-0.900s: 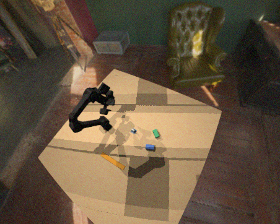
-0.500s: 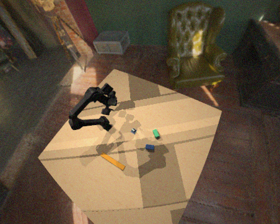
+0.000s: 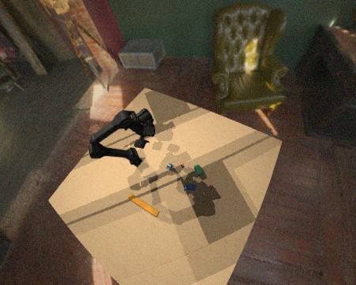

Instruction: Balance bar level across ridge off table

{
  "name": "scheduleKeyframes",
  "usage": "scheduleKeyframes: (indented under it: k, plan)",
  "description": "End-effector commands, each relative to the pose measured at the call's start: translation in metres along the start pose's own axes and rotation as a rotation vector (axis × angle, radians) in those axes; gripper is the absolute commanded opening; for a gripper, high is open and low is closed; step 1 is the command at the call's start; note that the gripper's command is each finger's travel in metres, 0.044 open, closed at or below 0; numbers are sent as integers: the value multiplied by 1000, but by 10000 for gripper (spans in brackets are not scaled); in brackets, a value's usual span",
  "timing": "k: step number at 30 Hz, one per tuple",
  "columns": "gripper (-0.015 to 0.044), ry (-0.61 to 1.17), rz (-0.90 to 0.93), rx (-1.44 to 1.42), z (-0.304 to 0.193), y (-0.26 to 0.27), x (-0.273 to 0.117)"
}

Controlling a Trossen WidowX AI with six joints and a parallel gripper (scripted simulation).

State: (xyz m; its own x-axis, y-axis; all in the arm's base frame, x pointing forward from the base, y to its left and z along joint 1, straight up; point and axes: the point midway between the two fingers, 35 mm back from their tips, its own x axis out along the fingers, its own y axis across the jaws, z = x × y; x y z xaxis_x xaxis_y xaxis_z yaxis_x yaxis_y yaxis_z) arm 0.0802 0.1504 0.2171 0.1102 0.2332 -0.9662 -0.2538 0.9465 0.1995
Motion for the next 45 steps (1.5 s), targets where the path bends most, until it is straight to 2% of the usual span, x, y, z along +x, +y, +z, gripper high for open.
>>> scheduleKeyframes:
  k: [1, 23, 45]
  plan:
    - [315, -7, -14, 8, 13, -2, 2]
    - [315, -21, -81, 46, 71, -38, 14]
    - [315, -16, -155, 93, 116, -103, 22]
